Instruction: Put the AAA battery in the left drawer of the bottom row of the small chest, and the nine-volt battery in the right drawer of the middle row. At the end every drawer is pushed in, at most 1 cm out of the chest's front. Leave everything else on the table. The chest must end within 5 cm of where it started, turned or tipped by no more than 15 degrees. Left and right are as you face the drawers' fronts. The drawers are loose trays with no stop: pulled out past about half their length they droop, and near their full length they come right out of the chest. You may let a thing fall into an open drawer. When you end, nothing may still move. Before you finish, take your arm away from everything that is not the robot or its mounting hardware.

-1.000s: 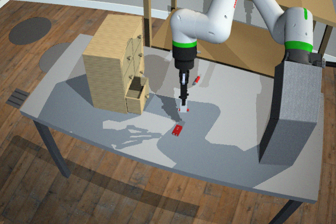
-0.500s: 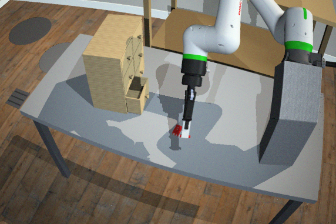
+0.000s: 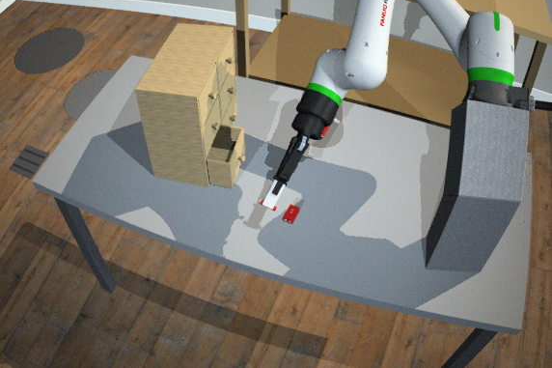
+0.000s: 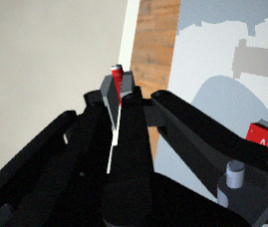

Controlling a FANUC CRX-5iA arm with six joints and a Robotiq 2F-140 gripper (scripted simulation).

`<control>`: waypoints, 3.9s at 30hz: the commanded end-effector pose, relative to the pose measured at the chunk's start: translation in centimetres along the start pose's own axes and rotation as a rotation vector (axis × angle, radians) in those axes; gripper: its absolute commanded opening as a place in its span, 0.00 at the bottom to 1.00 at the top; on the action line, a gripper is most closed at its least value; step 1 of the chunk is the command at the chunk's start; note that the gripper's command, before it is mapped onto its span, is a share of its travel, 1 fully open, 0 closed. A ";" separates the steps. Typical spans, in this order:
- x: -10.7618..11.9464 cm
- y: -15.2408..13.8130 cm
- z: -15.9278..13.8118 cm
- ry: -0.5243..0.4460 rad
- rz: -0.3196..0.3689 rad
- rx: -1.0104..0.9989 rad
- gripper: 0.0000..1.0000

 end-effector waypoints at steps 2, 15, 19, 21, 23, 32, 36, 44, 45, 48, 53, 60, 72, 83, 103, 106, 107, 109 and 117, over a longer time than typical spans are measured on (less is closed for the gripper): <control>3.7 3.2 0.3 0.261 -0.139 0.073 0.03; 12.9 9.2 0.0 0.493 -0.397 0.221 0.03; 15.7 10.3 -0.5 0.563 -0.525 0.282 0.03; 16.0 10.3 -0.7 0.604 -0.596 0.310 0.03; 15.8 10.2 -0.9 0.647 -0.667 0.337 0.03; 15.4 10.1 -1.0 0.712 -0.771 0.375 0.03; 15.3 10.1 -0.8 0.712 -0.771 0.375 0.03; 15.1 10.2 0.1 0.712 -0.771 0.375 0.03; 15.1 10.2 0.1 0.712 -0.771 0.375 0.03; 14.9 10.3 0.7 0.712 -0.771 0.375 0.03; 14.5 10.4 2.1 0.712 -0.771 0.375 0.03; 13.7 10.7 4.6 0.712 -0.771 0.375 0.03; 12.5 11.1 8.7 0.712 -0.771 0.375 0.03; 11.5 11.4 12.0 0.712 -0.771 0.375 0.03; 10.5 11.8 15.3 0.712 -0.771 0.375 0.03; 10.4 11.8 15.4 0.712 -0.771 0.375 0.03; 10.4 11.8 15.4 0.712 -0.771 0.375 0.03; 10.4 11.8 15.5 0.712 -0.771 0.375 0.03; 10.4 11.8 15.5 0.712 -0.771 0.375 0.03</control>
Point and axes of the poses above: the point where the finger pads meet when closed, its own x axis back along the fingers, its own y axis across the jaws, z = x × y, the point moved 4 cm from there along x, back along the fingers, and after that the axes turned 11 degrees about -x, right-handed, at the moved point
